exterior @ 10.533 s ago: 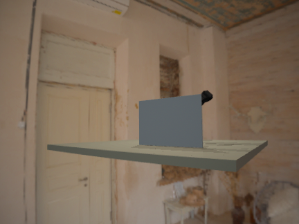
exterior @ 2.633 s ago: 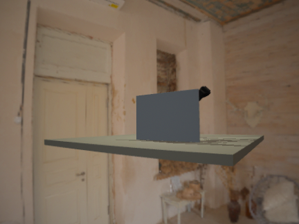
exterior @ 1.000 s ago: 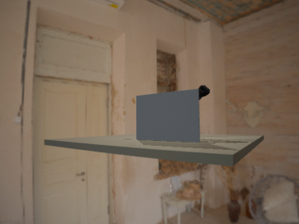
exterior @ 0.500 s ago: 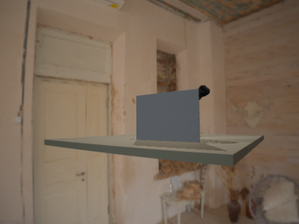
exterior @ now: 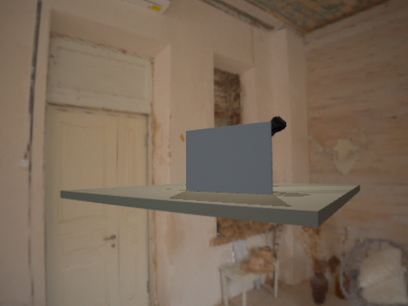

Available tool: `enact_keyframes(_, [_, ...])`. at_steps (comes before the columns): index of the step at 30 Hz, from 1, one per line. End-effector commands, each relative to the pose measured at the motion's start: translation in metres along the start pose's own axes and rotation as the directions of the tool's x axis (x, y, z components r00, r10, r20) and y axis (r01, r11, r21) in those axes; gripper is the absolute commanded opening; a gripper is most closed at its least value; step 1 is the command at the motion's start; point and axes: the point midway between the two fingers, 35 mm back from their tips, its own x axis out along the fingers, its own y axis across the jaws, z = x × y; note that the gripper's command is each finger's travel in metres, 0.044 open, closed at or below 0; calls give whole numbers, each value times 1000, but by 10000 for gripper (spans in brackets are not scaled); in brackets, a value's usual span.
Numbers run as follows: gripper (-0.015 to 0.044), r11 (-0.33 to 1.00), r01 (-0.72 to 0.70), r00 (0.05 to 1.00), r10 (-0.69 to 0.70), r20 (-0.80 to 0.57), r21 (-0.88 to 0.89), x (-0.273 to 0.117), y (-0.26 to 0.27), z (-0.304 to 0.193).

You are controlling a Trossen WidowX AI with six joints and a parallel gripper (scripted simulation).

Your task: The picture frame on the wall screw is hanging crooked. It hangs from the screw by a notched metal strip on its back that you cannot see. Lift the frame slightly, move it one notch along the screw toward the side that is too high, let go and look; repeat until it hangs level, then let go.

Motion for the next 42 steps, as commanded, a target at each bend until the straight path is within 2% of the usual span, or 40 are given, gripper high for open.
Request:
enact_keyframes(1, [181,1000,3,1000,-3,-3,-6,0,-1,-1])
enact_keyframes(19, [61,1000,3,1000,-3,-3,-6,0,-1,-1])
enact_keyframes(21, [8,1000,3,1000,-3,-3,-6,0,-1,-1])
enact_keyframes(22, [0,1000,3,1000,-3,-3,-6,0,-1,-1])
enact_keyframes(42, [0,1000,3,1000,-3,-3,-6,0,4,0])
